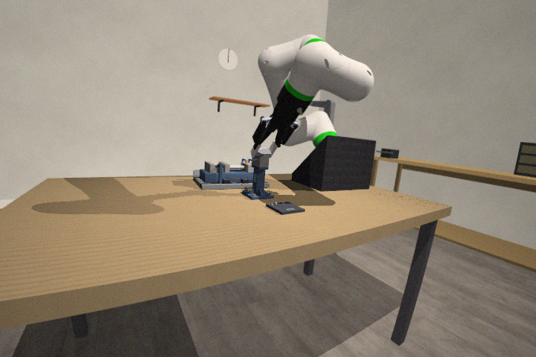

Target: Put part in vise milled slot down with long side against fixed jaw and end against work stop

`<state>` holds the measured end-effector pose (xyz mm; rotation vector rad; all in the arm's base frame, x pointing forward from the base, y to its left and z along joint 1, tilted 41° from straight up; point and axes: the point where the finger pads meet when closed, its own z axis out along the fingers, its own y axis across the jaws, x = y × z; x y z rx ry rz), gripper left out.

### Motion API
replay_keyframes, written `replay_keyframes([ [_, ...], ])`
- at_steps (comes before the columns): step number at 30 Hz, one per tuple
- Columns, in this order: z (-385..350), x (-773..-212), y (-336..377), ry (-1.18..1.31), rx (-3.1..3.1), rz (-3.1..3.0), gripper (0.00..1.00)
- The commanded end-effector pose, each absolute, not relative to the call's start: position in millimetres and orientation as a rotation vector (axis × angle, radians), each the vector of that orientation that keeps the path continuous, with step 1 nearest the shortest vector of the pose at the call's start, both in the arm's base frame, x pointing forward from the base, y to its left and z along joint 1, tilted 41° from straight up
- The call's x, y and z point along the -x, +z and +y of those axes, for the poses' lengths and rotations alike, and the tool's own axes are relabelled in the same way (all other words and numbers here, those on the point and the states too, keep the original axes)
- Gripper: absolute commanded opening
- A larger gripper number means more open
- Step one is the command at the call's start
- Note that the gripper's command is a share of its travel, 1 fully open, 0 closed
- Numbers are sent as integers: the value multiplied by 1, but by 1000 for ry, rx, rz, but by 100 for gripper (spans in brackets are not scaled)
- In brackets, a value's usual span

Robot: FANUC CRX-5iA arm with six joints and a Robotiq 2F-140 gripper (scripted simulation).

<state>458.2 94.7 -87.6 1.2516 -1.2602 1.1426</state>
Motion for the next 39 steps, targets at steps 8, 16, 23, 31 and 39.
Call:
replay_keyframes([
  [8,95,-458,-88,1143,-1252,-1260,0],
  [16,95,-458,-88,1143,-1252,-1260,0],
  [23,95,-458,-88,1143,-1252,-1260,51],
  [31,95,-458,-88,1143,-1252,-1260,51],
  [39,95,-458,-88,1143,-1252,-1260,51],
])
